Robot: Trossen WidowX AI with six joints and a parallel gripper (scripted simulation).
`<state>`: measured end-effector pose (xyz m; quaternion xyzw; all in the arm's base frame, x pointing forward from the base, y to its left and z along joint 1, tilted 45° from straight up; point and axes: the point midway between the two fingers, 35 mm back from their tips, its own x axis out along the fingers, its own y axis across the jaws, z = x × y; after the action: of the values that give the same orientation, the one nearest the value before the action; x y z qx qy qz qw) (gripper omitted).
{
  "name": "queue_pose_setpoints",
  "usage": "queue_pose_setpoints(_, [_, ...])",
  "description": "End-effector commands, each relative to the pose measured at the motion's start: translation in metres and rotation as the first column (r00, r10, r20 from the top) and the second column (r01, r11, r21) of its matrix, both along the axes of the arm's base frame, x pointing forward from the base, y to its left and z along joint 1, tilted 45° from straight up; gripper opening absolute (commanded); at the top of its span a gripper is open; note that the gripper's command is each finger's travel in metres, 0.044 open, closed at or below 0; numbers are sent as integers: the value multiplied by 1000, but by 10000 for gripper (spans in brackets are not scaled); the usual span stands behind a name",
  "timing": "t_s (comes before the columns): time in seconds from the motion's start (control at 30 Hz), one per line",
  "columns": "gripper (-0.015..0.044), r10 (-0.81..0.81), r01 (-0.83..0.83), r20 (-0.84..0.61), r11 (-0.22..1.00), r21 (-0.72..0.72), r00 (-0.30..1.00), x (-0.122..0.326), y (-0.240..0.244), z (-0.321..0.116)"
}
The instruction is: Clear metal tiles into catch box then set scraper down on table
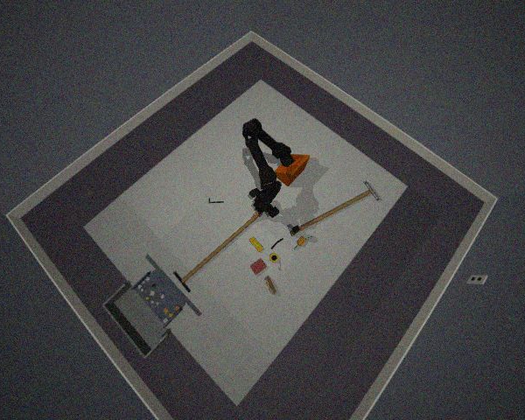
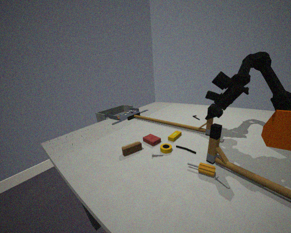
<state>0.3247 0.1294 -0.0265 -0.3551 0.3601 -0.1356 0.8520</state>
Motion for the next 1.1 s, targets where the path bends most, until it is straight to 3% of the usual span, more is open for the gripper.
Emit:
queue_pose_setpoints(0.0, [0, 37, -37, -25, 999, 3, 999, -2, 7, -3])
queue_pose_setpoints(1.07, [0, 54, -54, -49, 999, 0, 997, -53, -7, 2])
